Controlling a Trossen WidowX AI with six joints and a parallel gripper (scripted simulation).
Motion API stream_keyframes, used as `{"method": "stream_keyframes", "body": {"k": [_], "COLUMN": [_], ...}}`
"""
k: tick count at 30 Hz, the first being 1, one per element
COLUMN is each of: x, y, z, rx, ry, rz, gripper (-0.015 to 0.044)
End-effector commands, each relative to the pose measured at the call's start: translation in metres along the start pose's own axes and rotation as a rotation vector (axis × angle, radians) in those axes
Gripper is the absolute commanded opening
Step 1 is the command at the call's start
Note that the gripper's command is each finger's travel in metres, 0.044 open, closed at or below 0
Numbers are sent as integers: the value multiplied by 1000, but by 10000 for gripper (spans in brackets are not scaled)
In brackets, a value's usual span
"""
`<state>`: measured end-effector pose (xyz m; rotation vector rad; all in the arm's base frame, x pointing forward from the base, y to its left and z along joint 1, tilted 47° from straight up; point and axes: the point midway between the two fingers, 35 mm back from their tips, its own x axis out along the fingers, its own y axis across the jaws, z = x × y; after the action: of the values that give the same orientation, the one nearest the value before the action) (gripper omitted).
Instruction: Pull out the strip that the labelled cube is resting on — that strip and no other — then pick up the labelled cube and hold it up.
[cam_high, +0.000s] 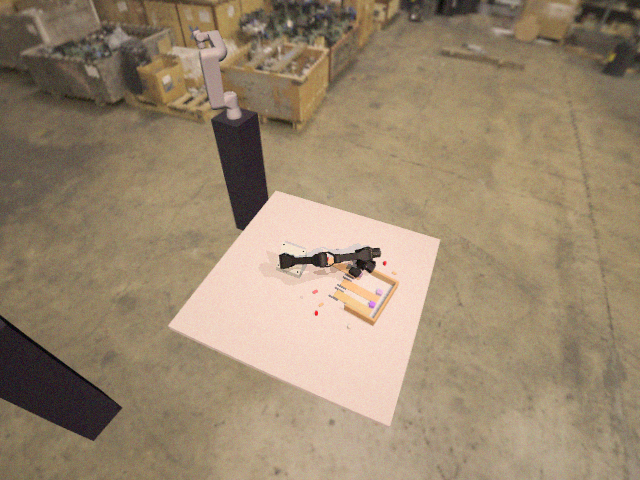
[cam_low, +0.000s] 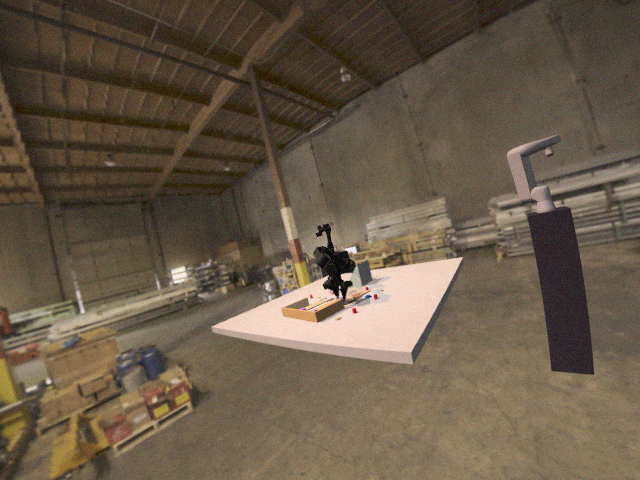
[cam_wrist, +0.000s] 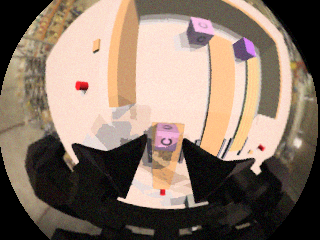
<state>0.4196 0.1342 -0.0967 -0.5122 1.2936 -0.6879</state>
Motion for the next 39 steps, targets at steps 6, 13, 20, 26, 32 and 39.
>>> {"method": "stream_keyframes", "body": {"k": [6, 13, 20, 26, 32, 39], "x": [16, 18, 18, 17, 4, -12], "y": [-2, -1, -1, -2, -9, -19], "z": [-1, 0, 0, -1, -14, -34], "rx": [-6, 0, 0, 0, -2, -6], "ry": [-1, 2, 2, 2, 2, 2], "rz": [-7, -3, -3, -3, -3, -4], "gripper": [250, 224, 118, 20, 0, 0]}}
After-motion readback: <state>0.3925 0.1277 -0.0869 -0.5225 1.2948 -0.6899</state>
